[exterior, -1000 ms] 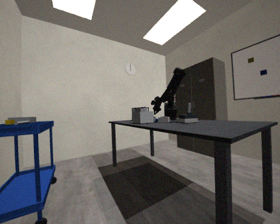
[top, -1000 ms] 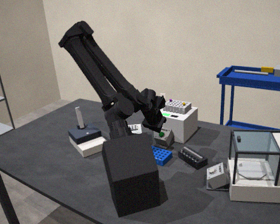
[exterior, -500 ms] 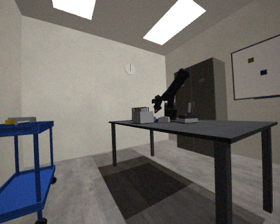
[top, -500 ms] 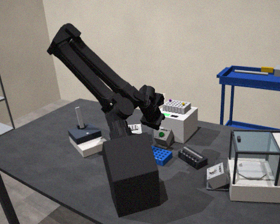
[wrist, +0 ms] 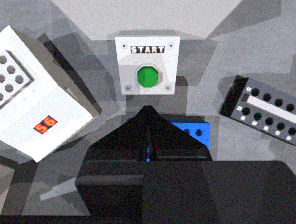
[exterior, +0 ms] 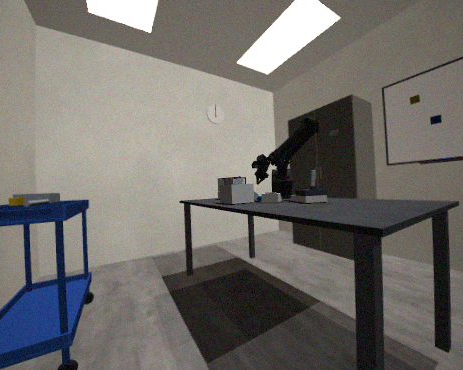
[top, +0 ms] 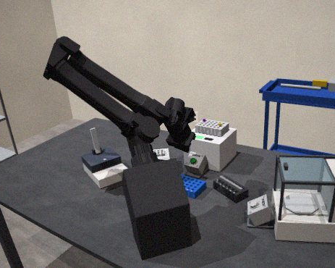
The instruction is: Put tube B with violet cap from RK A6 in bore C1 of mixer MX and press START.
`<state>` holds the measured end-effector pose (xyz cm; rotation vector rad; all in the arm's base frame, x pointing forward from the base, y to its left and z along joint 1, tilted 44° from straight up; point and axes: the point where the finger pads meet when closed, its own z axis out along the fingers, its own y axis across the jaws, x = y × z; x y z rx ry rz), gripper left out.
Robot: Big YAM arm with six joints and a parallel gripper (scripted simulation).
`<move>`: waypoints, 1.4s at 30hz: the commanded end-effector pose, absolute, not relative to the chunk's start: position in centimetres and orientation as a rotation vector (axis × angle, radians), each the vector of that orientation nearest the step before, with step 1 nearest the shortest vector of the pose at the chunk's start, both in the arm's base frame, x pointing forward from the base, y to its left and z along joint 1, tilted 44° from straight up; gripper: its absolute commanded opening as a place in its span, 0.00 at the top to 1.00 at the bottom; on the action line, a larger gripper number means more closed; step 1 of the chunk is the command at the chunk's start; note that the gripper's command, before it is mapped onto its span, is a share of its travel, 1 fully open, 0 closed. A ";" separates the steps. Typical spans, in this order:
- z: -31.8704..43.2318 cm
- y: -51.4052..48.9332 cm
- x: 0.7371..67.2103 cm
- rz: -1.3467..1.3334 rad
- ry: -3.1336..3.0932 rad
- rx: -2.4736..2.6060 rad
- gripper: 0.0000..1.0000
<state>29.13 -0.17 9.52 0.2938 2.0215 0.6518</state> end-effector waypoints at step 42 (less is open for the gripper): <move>11.2 -1.1 27.8 0.635 2.006 0.276 1.00</move>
